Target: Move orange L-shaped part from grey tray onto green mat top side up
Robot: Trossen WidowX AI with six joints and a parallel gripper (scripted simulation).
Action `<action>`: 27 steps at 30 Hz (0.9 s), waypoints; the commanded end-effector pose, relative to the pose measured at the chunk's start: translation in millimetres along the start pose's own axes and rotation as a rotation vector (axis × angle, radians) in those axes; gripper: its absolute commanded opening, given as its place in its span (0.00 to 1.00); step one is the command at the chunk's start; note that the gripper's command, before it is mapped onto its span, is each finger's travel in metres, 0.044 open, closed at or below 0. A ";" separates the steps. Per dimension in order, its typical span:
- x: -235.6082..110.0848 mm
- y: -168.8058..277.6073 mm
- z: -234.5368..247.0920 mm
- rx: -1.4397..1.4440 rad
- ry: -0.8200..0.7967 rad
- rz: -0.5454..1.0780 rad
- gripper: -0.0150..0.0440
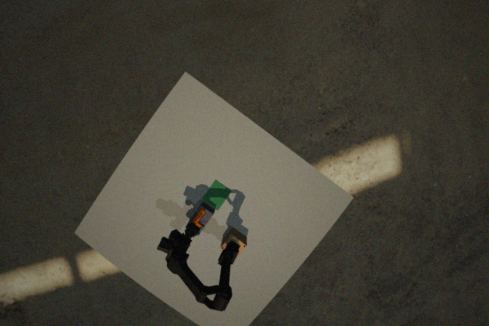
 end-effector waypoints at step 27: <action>67.6 7.0 -2.7 0.005 0.010 0.019 0.56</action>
Point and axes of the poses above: the point midway between the two fingers, 35 mm back from their tips, its own x axis out along the fingers, its own z axis across the jaws, y = z × x, the point moved 4 cm from there along -x, back along the fingers, and after that the axes turned 1 degree about x, right-handed, at the moved point
